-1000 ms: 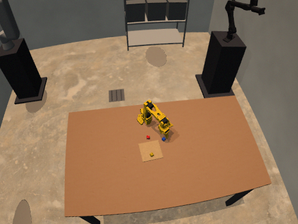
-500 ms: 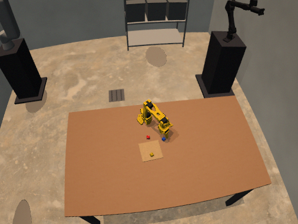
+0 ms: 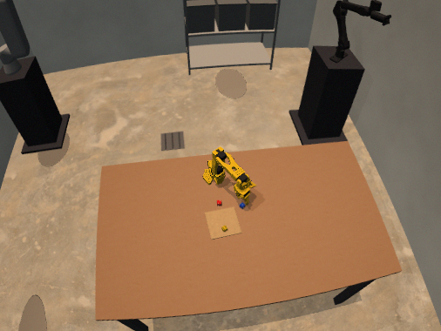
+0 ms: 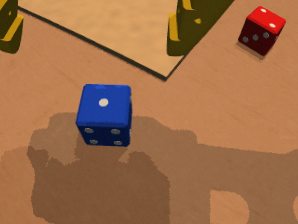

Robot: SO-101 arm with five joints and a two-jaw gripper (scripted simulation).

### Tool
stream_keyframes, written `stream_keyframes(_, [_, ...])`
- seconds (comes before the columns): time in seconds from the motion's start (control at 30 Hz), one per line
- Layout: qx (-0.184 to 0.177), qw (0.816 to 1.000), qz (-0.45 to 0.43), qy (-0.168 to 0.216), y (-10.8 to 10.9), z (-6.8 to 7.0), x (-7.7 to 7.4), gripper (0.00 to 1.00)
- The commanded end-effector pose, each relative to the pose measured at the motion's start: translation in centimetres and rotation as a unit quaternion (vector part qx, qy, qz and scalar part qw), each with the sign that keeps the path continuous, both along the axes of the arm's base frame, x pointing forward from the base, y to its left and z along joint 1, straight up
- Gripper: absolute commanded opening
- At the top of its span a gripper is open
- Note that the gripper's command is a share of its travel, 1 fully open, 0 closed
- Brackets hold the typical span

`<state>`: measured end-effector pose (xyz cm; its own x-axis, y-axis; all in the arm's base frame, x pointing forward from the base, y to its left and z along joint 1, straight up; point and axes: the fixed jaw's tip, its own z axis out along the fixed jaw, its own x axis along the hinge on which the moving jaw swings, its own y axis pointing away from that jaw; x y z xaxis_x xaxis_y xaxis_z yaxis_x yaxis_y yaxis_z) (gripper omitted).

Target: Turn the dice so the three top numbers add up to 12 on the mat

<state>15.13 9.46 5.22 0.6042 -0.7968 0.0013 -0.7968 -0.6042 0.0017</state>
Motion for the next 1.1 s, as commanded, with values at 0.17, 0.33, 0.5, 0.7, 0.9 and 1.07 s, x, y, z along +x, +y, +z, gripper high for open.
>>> stream_keyframes(0.17, [0.014, 1.0, 0.009, -0.021, 0.5, -0.1, 0.4, 0.28])
stream_keyframes(0.33, [0.014, 1.0, 0.009, -0.021, 0.5, -0.9, 0.5, 0.28])
stream_keyframes(0.5, [0.014, 1.0, 0.009, -0.021, 0.5, -1.9, 0.5, 0.28])
stream_keyframes(0.7, [0.014, 1.0, 0.009, -0.021, 0.5, -2.7, 0.5, 0.28])
stream_keyframes(0.9, [0.014, 1.0, 0.009, -0.021, 0.5, -3.3, 0.4, 0.28])
stream_keyframes(1.07, [0.014, 1.0, 0.009, -0.021, 0.5, -3.6, 0.4, 0.28])
